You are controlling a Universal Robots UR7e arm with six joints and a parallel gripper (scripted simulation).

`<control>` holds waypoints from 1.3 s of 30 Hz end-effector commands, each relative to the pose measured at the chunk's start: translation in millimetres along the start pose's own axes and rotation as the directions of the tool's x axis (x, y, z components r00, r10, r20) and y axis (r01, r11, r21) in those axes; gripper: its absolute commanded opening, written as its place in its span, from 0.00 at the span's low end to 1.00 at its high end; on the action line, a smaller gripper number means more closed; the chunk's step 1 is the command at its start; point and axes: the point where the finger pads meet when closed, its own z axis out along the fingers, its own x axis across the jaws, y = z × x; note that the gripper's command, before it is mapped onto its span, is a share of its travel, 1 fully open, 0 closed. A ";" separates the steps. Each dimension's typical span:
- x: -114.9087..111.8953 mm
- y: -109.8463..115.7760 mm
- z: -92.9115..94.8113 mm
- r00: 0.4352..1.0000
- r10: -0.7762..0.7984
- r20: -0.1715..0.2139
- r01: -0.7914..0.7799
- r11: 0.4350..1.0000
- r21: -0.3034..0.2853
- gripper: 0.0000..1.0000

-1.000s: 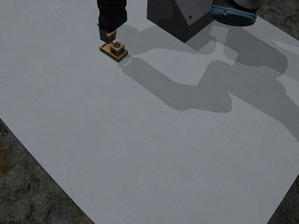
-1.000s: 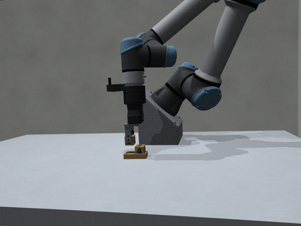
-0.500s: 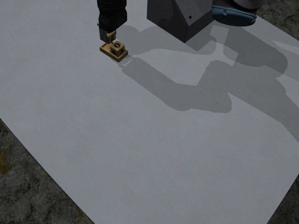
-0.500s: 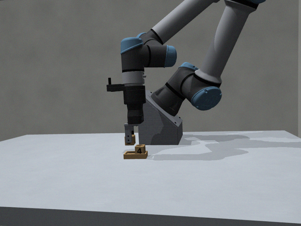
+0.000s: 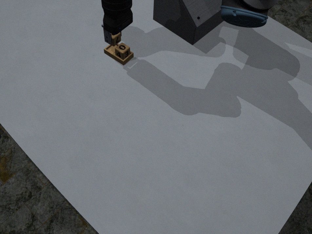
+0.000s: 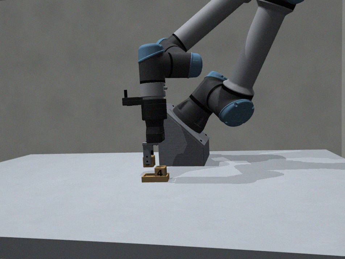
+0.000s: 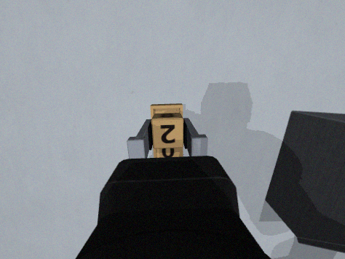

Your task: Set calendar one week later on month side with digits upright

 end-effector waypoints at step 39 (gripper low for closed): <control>0.2 0.7 24.3 1.000 -0.001 -0.001 0.001 1.000 -0.001 0.60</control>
